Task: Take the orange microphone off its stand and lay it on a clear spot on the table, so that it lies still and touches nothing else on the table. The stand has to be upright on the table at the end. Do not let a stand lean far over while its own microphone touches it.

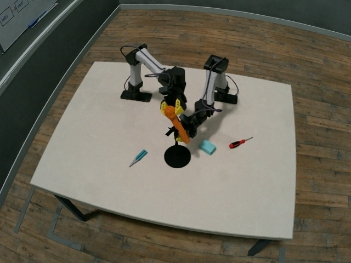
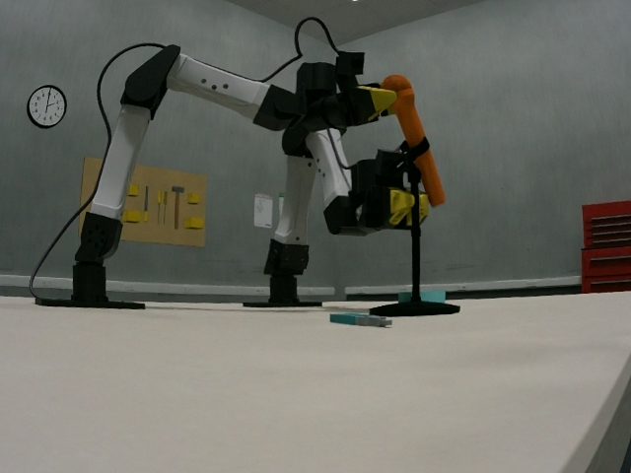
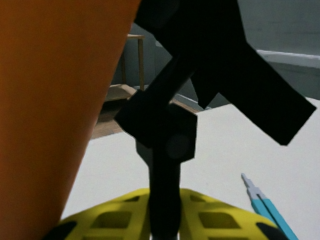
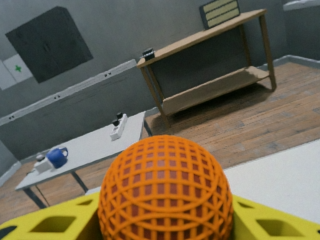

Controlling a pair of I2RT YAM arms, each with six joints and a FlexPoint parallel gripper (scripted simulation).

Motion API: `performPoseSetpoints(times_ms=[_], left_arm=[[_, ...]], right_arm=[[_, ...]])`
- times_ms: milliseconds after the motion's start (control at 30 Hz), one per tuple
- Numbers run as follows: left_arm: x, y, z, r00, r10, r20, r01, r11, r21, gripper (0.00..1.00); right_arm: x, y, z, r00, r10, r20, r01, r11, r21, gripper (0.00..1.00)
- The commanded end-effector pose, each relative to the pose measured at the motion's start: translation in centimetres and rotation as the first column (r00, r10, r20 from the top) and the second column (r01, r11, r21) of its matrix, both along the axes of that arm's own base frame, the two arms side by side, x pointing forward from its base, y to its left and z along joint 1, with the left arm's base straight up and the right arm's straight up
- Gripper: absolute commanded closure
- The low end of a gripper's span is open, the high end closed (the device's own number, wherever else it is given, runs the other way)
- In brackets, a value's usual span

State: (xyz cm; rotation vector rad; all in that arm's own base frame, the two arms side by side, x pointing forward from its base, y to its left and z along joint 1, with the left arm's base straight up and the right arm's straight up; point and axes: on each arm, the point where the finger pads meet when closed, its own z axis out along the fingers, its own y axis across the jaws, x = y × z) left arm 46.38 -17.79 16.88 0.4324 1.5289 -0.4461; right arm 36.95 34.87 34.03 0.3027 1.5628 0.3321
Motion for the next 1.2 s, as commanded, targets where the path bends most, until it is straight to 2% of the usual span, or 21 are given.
performPoseSetpoints(times_ms=[0, 200, 233, 300, 333, 367, 433, 467, 500, 533, 1133, 1167], left_arm=[[0.3, -1.1, 1.7, 0.999, -0.038, 0.039, 0.037, 0.999, 0.007, 1.00], [0.5, -0.8, 1.8, 0.999, -0.031, 0.041, 0.030, 1.000, 0.007, 1.00], [0.5, -0.8, 1.8, 0.999, -0.031, 0.041, 0.030, 1.000, 0.007, 1.00], [0.4, -0.8, 1.7, 0.999, -0.031, 0.038, 0.030, 1.000, 0.007, 1.00], [0.5, -0.6, 1.6, 0.999, -0.023, 0.030, 0.023, 1.000, -0.002, 1.00], [0.7, -0.3, 1.8, 0.999, -0.020, 0.034, 0.020, 1.000, -0.005, 1.00], [0.7, -0.3, 1.8, 0.999, -0.020, 0.034, 0.020, 1.000, -0.005, 1.00], [0.5, -0.1, 1.4, 1.000, -0.007, 0.029, 0.007, 1.000, -0.003, 1.00], [0.9, 0.1, 1.7, 0.999, 0.002, 0.033, -0.002, 1.000, -0.004, 1.00], [0.8, 0.0, 1.7, 0.999, -0.001, 0.033, 0.001, 1.000, -0.004, 1.00], [0.7, -0.2, 2.0, 0.999, -0.003, 0.044, 0.003, 1.000, -0.008, 1.00], [0.8, -0.1, 2.0, 0.999, -0.002, 0.044, 0.002, 1.000, -0.008, 1.00]], right_arm=[[-0.6, 2.2, 0.4, 0.999, 0.046, -0.006, -0.047, 0.991, -0.126, 1.00], [-0.4, 2.4, 0.6, 1.000, 0.007, -0.008, -0.008, 0.977, -0.215, 1.00], [-0.6, 2.2, 1.4, 1.000, 0.016, 0.002, -0.015, 0.977, -0.215, 1.00], [-0.2, 2.5, 0.6, 1.000, 0.012, -0.005, -0.013, 0.966, -0.258, 1.00], [0.4, 1.6, 1.3, 1.000, -0.005, 0.002, 0.005, 0.966, -0.259, 1.00], [0.3, 1.4, 1.8, 1.000, -0.005, 0.008, 0.007, 0.977, -0.215, 1.00], [0.3, 1.4, 1.8, 1.000, -0.005, 0.008, 0.007, 0.977, -0.215, 1.00], [0.5, 1.8, 1.0, 1.000, -0.005, -0.001, 0.004, 0.956, -0.294, 1.00], [0.8, 1.9, 0.5, 1.000, -0.008, -0.005, 0.006, 0.952, -0.307, 1.00], [0.1, 0.5, 2.9, 1.000, -0.003, 0.020, 0.007, 0.975, -0.223, 1.00], [0.4, -1.3, 1.8, 1.000, -0.001, 0.010, 0.003, 0.971, -0.239, 1.00], [-1.2, 3.7, 2.9, 0.987, 0.154, 0.034, -0.145, 0.971, -0.189, 1.00]])
